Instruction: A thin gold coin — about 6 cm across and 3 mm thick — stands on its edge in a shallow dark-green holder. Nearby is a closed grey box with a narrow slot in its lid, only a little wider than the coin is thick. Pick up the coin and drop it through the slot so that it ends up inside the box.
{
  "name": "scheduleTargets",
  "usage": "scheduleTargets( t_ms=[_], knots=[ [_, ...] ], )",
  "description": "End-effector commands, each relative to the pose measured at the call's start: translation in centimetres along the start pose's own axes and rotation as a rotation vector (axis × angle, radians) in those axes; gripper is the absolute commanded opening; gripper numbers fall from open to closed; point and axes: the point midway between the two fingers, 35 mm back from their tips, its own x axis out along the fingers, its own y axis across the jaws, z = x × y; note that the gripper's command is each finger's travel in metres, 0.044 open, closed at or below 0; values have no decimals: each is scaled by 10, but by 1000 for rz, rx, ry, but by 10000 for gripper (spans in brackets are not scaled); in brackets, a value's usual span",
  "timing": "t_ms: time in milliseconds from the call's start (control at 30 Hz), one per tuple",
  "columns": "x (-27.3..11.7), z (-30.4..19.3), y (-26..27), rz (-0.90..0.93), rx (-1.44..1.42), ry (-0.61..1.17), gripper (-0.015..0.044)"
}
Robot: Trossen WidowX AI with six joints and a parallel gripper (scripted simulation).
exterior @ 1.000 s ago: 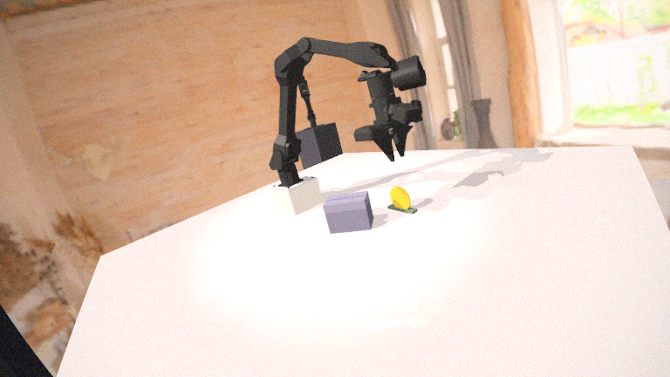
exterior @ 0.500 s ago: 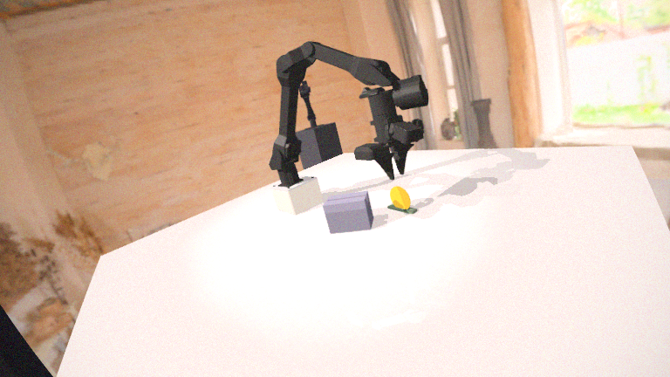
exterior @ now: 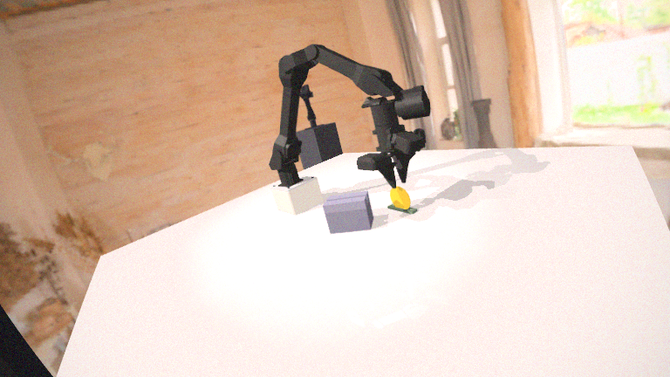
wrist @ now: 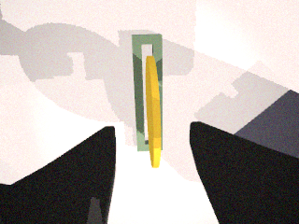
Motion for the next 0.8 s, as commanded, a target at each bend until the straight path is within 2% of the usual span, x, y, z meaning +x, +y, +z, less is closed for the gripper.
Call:
scheduleTargets(
  t_ms=[0, 767],
  knots=[
    [8, -1, -1, -6, -3, 3, 161],
    [46, -2, -2, -6, -3, 3, 161]
  ],
)
